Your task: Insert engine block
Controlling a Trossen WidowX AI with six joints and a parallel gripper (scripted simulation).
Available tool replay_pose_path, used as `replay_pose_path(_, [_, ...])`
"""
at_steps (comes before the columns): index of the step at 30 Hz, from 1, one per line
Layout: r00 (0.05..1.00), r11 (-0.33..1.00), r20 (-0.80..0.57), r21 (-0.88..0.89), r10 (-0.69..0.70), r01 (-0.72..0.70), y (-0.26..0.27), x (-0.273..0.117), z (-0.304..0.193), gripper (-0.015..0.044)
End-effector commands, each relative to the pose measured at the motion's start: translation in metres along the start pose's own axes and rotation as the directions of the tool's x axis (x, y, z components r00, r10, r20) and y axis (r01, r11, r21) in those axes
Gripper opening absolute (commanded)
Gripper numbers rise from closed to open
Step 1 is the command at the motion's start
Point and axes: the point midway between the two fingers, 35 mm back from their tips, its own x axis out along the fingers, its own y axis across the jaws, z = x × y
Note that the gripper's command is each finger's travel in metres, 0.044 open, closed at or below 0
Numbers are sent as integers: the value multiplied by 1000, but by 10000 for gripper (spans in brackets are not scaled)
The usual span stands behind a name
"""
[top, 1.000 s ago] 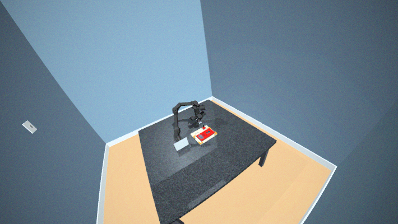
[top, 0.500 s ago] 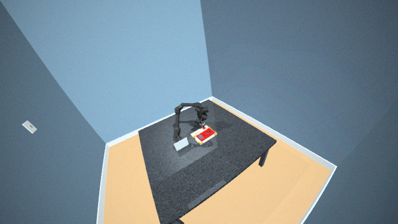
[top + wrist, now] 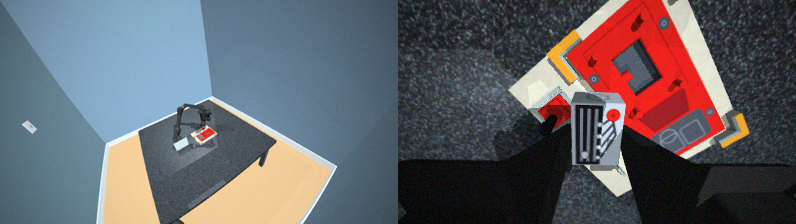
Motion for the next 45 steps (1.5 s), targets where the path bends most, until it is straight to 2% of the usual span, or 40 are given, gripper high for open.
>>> replay_pose_path(1, [1000,993,-5,-116,-4,3,-9,6,8,0])
replay_pose_path(10, [1000,919,-8,-395,-6,2,-27,18,24,0])
replay_pose_path(19, [1000,771,-11,-637,-7,-2,-44,30,38,0])
replay_pose_path(21, [1000,757,-12,-653,-7,-2,-45,31,39,0])
replay_pose_path(27, [1000,722,-12,-691,-7,-3,-45,31,39,158])
replay_pose_path(45, [1000,753,-12,-658,-7,-2,-45,31,39,159])
